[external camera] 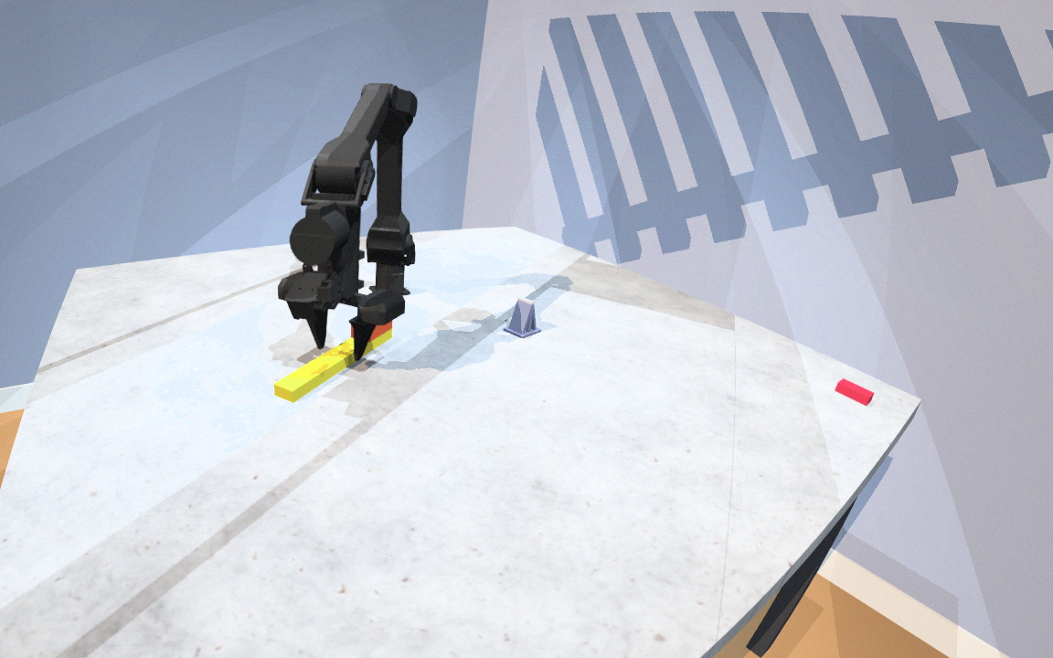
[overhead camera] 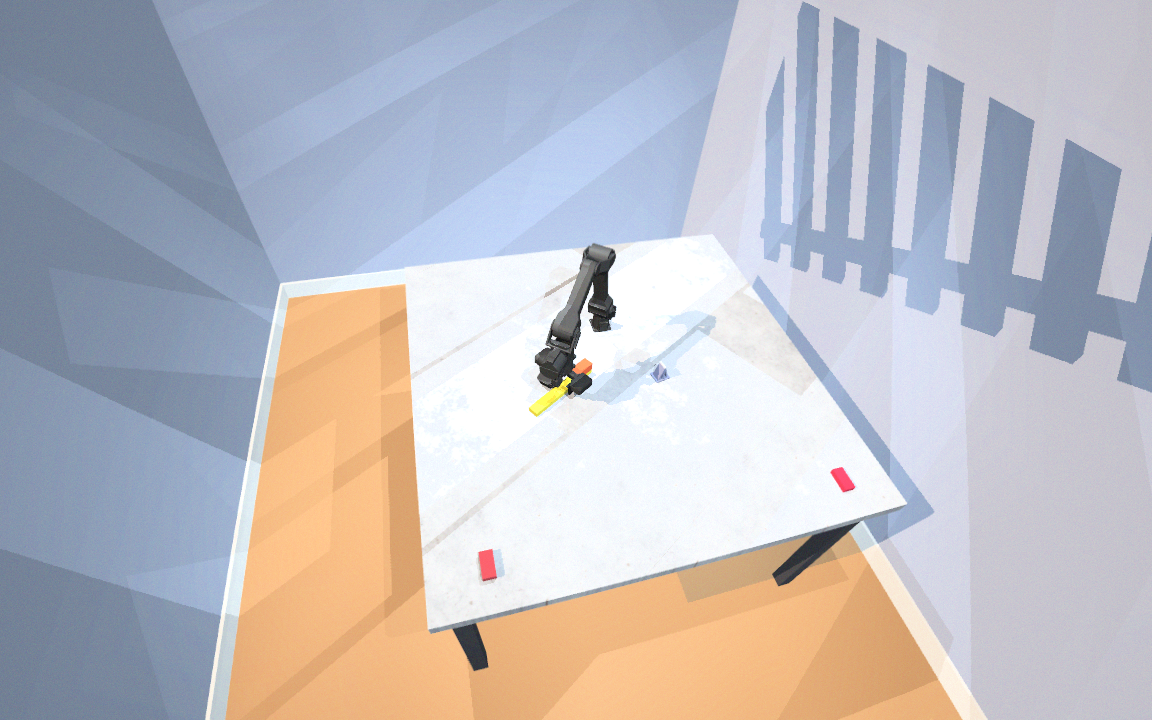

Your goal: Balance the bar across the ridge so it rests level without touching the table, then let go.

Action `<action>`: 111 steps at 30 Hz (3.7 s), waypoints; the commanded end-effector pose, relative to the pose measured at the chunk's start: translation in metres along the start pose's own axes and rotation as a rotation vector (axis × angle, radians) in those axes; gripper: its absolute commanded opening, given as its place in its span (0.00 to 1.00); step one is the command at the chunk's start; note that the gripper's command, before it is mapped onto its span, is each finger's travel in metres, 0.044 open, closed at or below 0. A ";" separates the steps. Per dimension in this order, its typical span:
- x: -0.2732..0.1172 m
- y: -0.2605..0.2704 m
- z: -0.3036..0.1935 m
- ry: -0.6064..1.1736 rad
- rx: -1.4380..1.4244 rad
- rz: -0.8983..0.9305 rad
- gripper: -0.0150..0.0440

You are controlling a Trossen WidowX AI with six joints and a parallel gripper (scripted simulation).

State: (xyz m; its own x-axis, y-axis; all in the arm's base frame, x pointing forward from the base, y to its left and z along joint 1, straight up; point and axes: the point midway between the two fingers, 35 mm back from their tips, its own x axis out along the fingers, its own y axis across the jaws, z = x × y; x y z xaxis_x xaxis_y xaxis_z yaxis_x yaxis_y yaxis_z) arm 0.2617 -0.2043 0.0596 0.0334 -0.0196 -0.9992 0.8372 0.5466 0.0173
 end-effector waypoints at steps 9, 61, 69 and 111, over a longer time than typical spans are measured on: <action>0.009 -0.001 0.000 0.002 0.004 -0.006 0.79; -0.065 0.001 0.004 0.002 0.003 -0.004 0.25; -0.084 0.000 0.002 0.002 0.003 -0.005 0.25; -0.099 0.101 -0.072 0.009 0.139 0.004 0.25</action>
State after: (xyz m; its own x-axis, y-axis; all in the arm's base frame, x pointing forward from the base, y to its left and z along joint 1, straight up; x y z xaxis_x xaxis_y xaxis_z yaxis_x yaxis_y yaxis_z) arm 0.3021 -0.0988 0.1528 0.0174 -0.0020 -0.9998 0.8976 0.4405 0.0147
